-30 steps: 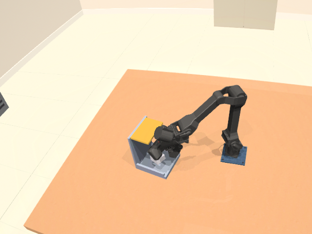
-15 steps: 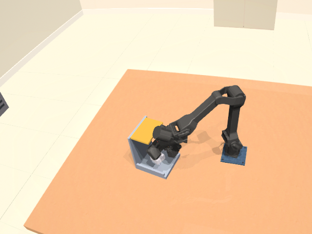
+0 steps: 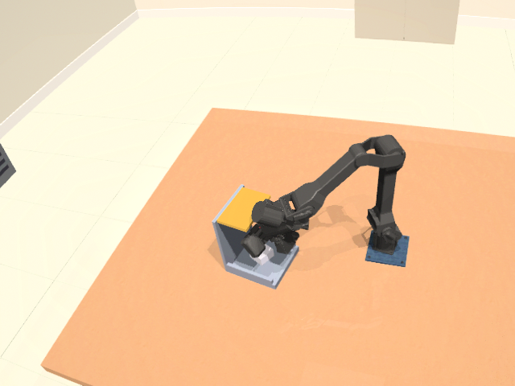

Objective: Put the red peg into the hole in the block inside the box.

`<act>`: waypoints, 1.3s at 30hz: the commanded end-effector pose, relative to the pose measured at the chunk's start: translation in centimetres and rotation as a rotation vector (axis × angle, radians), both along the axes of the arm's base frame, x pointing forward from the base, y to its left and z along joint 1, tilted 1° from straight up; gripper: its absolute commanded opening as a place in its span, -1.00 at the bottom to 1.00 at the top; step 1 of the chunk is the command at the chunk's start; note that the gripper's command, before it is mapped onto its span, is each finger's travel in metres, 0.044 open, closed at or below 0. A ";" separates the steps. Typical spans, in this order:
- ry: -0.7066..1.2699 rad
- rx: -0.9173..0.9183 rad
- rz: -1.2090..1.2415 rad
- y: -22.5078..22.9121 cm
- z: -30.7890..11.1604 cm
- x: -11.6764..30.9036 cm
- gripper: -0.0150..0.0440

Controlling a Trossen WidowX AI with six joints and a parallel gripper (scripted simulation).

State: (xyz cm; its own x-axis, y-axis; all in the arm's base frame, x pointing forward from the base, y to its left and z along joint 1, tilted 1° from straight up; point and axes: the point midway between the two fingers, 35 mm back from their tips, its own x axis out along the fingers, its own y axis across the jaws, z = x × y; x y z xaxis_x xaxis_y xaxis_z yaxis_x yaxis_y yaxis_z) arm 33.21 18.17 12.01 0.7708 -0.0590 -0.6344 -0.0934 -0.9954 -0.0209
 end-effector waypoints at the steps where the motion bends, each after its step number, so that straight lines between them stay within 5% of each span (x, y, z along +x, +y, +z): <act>1: -0.003 0.001 0.006 0.3 0.1 0.3 -0.49; 39: -0.003 0.001 0.006 0.5 -2.2 0.5 -0.49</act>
